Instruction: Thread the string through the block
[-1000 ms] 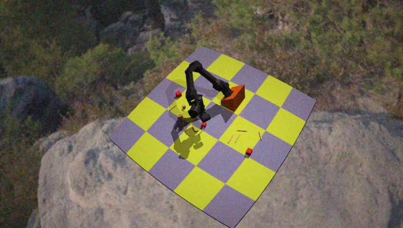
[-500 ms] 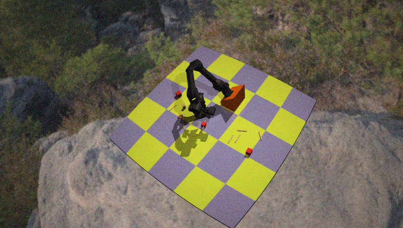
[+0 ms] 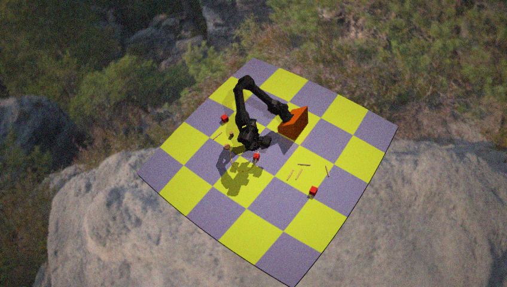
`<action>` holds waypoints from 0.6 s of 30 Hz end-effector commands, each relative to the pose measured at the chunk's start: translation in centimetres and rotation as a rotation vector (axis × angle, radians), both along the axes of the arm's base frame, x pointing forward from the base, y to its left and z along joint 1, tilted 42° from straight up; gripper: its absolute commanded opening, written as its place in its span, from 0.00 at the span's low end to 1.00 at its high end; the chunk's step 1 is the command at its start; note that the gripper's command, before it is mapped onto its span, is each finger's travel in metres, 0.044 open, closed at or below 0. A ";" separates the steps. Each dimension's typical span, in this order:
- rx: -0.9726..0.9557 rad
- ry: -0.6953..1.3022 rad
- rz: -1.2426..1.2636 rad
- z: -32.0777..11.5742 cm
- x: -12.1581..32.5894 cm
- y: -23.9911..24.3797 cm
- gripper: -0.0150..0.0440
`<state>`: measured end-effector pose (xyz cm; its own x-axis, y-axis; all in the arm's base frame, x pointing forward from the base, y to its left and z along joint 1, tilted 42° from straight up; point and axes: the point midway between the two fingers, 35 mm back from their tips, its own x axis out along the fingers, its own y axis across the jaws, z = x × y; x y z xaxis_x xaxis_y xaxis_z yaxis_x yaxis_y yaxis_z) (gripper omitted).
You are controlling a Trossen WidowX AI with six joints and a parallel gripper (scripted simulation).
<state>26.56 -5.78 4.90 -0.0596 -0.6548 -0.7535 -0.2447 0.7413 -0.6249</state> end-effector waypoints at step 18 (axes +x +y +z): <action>-0.004 0.011 0.004 -2.7 -0.4 -2.3 0.46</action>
<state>26.50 -7.71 2.67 -0.0584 -0.6535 -0.7546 -0.2441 0.7423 -0.6240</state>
